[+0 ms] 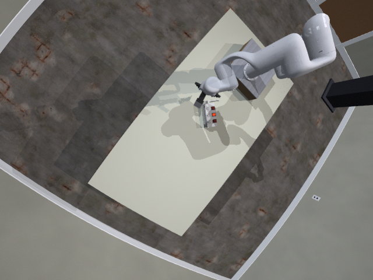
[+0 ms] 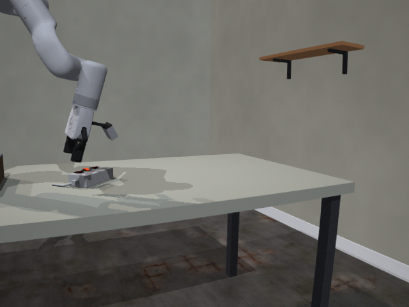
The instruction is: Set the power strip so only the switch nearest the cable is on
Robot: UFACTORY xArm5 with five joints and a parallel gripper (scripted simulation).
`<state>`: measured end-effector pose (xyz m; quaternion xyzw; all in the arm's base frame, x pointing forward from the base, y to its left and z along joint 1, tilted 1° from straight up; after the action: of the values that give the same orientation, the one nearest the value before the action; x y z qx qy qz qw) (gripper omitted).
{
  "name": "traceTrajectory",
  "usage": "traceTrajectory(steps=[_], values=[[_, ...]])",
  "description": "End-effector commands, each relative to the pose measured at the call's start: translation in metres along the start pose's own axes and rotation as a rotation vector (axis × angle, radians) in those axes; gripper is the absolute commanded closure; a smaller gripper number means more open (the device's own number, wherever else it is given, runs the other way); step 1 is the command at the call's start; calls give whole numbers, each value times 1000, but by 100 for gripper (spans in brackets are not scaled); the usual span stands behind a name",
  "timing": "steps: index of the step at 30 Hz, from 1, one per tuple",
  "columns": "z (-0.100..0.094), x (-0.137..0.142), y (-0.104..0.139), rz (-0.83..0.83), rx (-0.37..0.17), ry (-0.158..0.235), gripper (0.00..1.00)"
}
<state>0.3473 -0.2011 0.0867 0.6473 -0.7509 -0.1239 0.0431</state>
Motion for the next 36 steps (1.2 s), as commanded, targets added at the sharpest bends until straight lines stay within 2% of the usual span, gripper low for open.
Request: traceTrajectory(steps=[1,2,3,5,6,7,8,9,10,12,13,16,18,19,23,27,36], values=[[7,-33,-20,68,120,56,0],[7,-33,-20,68,120,56,0],[9,-48,-25,92,163,68,0],[9,-48,-25,92,163,68,0],[10,-62,-30,114,204,76,0],[10,-62,-30,114,204,76,0],[11,-76,-33,134,244,79,0],[11,-76,-33,134,244,79,0],[12,-88,-36,152,280,80,0],[12,-88,-36,152,280,80,0],[13,-100,-37,168,314,77,0],[14,-110,-39,182,344,73,0],[14,-127,-39,205,394,62,0],[14,-127,-39,205,394,62,0],[15,-149,-39,232,454,41,0],[15,-156,-38,240,472,32,0],[15,-156,-38,241,473,32,0]])
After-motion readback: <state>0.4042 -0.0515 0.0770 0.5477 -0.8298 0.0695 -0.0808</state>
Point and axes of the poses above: the point where the finger pads meet when closed, its own z axis out along the fingers, its own x axis across the jaws, y = z × x, the point moved 5 cm from there along -z, back along the fingers, and after that the axes turned 15 degrees about z, right-handed, at the moved point
